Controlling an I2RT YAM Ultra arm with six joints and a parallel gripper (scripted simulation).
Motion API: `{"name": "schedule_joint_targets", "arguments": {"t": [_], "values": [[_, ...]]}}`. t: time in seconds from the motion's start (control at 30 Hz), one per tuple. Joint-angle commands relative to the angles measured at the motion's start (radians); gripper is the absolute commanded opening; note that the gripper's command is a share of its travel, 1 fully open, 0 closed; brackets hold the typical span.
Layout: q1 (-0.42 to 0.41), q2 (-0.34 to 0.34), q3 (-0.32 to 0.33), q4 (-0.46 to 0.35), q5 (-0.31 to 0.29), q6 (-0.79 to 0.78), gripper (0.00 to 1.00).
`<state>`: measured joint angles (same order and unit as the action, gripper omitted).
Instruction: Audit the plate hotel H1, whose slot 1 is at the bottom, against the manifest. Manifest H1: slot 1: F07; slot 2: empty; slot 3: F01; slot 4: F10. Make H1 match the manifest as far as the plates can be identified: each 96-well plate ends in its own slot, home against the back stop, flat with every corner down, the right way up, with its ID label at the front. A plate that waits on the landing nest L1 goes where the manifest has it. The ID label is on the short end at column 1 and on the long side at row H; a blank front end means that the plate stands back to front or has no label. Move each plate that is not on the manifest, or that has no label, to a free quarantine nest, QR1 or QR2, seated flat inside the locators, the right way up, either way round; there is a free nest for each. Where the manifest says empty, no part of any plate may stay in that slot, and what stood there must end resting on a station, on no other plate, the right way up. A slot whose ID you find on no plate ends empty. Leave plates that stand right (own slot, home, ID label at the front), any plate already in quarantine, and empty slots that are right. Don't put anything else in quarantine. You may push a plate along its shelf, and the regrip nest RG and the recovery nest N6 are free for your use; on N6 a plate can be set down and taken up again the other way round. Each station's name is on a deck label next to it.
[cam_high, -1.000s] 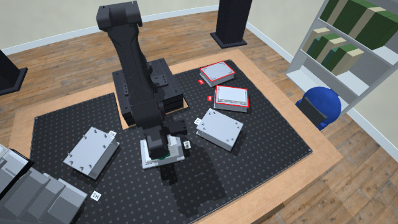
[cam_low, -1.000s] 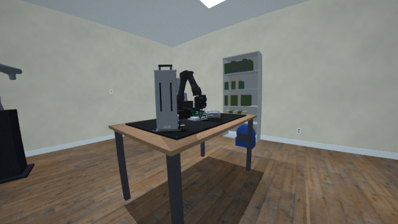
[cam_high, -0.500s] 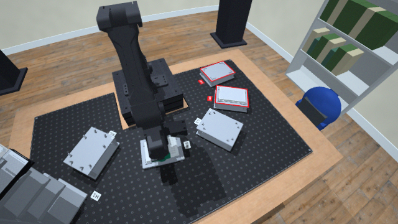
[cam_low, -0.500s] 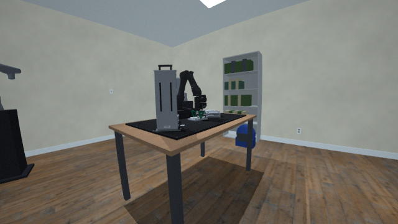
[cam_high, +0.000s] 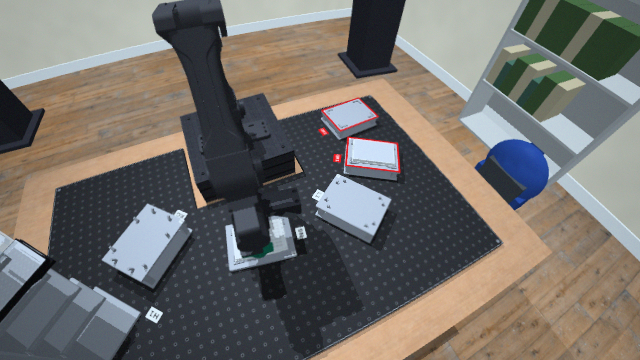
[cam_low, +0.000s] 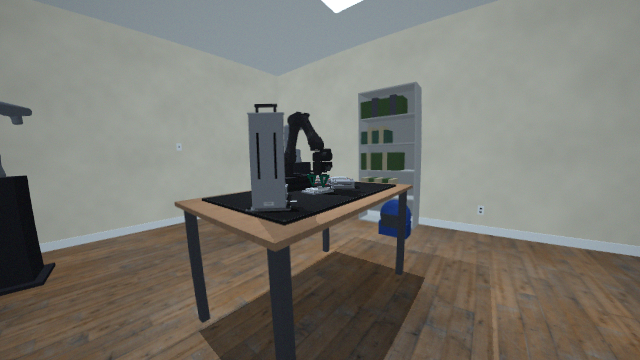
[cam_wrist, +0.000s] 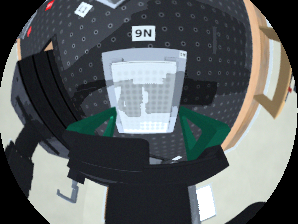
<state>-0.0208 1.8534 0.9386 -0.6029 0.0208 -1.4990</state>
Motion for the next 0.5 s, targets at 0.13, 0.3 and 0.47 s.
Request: {"name": "schedule_joint_targets", "arguments": {"t": [0.13,0.3,0.47], "values": [[0.002,-0.07,0.045,-0.119,-0.002,0.002,1.0],[0.002,-0.092,0.063,-0.16,-0.002,0.002,1.0],[0.003,-0.118,0.088,-0.21,-0.002,0.003,1.0]]}}
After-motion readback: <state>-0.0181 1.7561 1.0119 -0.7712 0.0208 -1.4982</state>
